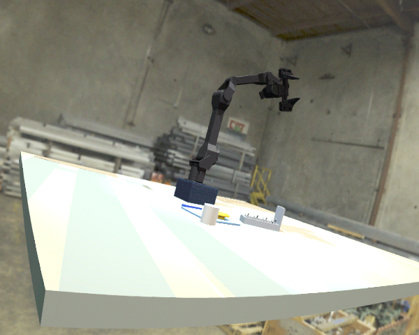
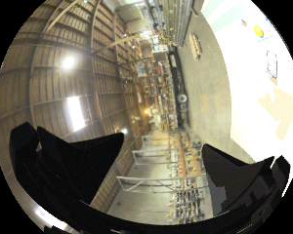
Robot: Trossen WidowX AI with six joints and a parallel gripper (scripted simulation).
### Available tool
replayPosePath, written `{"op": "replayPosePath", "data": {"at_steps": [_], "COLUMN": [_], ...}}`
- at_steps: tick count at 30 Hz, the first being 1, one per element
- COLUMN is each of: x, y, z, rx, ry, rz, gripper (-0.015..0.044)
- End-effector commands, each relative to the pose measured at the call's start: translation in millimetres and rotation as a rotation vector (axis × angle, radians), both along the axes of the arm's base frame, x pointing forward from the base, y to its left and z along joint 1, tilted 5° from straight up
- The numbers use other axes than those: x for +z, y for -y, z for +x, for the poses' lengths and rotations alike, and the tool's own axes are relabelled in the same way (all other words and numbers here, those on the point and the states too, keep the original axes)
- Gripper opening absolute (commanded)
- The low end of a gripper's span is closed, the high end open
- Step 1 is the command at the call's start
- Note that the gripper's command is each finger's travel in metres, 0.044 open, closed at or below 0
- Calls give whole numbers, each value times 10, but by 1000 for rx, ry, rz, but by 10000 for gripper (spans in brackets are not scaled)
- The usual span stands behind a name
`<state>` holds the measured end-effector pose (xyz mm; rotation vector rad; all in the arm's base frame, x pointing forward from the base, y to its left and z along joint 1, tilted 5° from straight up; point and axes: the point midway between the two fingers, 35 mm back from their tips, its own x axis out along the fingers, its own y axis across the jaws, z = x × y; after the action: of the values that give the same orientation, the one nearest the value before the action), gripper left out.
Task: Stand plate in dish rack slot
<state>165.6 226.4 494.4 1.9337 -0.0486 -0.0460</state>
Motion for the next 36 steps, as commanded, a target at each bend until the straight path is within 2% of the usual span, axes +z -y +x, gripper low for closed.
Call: {"op": "replayPosePath", "data": {"at_steps": [1, 20, 23, 30, 36], "x": [-5, -606, -654, -882, -1115], "y": [-1, 43, 115, 217, 310], "z": [6, 680, 784, 1017, 1213], "rx": [-1, -37, -44, -35, -19], "ry": [-2, -262, -289, -398, -500], "rz": [-5, -541, -544, -719, -768], "gripper": [400, 400, 400, 400, 400]}}
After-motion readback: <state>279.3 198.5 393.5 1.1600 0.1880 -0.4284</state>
